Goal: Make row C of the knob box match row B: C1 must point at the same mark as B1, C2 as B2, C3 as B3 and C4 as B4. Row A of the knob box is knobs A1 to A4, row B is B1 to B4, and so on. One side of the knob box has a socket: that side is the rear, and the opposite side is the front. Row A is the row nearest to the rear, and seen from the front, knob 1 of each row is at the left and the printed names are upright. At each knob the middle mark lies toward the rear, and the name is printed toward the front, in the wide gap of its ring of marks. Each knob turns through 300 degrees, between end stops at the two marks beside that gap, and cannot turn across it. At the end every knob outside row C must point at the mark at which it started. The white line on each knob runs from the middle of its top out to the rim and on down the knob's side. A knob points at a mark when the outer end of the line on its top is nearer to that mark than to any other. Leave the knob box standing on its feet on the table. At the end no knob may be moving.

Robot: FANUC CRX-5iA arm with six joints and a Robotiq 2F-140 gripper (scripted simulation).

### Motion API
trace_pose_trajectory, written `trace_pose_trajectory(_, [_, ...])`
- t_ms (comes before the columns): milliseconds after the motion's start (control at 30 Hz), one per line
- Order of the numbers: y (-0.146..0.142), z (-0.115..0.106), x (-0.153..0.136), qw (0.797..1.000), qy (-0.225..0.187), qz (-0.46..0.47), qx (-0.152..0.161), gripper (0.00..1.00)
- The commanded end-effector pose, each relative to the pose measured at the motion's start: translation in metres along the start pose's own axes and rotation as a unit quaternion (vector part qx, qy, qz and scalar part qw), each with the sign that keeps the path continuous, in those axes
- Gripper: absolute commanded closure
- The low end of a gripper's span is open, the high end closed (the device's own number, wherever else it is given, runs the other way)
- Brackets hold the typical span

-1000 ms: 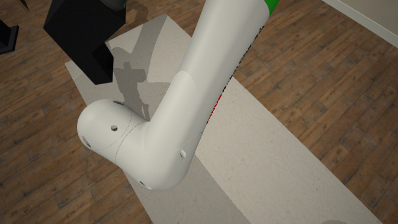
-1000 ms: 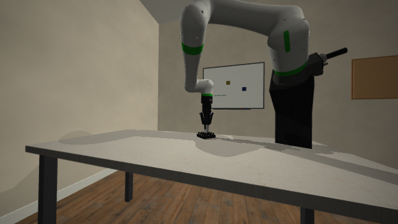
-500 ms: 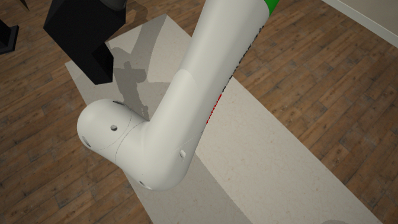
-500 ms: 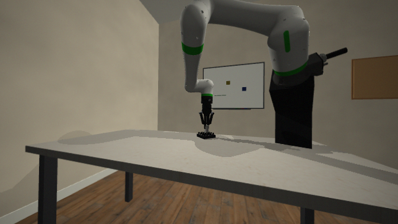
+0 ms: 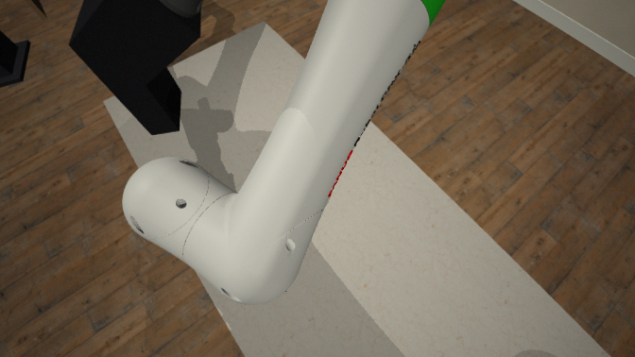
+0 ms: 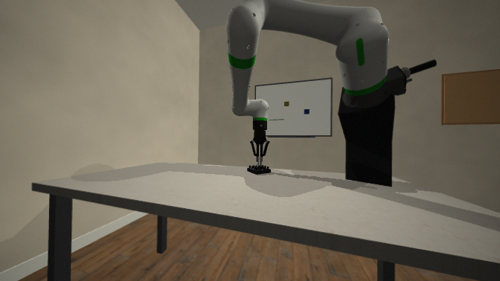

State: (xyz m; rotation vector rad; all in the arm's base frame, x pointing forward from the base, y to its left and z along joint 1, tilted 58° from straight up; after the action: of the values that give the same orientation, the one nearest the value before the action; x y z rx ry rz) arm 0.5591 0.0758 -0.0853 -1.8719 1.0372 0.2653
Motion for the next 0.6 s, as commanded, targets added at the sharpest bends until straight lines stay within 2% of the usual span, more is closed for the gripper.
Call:
trace_pose_trajectory(0, [-0.0004,-0.0002,0.0002,0.999,0.0,0.052,-0.002,0.95])
trace_pose_trajectory(67, [-0.0004,-0.0002,0.0002,0.999,0.0,0.052,-0.002,0.95])
trace_pose_trajectory(267, [-0.0004,-0.0002,0.0002,0.991,0.0,0.13,-0.002,0.95])
trace_pose_trajectory(567, [-0.0004,-0.0002,0.0002,0.968,0.001,0.249,-0.002,0.95])
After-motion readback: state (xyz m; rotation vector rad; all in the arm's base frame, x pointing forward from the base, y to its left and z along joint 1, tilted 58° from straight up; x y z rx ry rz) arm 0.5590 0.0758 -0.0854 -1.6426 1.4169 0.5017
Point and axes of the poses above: the point where the finger pads meet when closed, its own z axis out along the fingers, its own y axis across the jaws, x = y × z, the point moved 9 cm from there along -z, back along the fingers, and after that the axes turned 2 degrees about z, right-handed, at the moved point
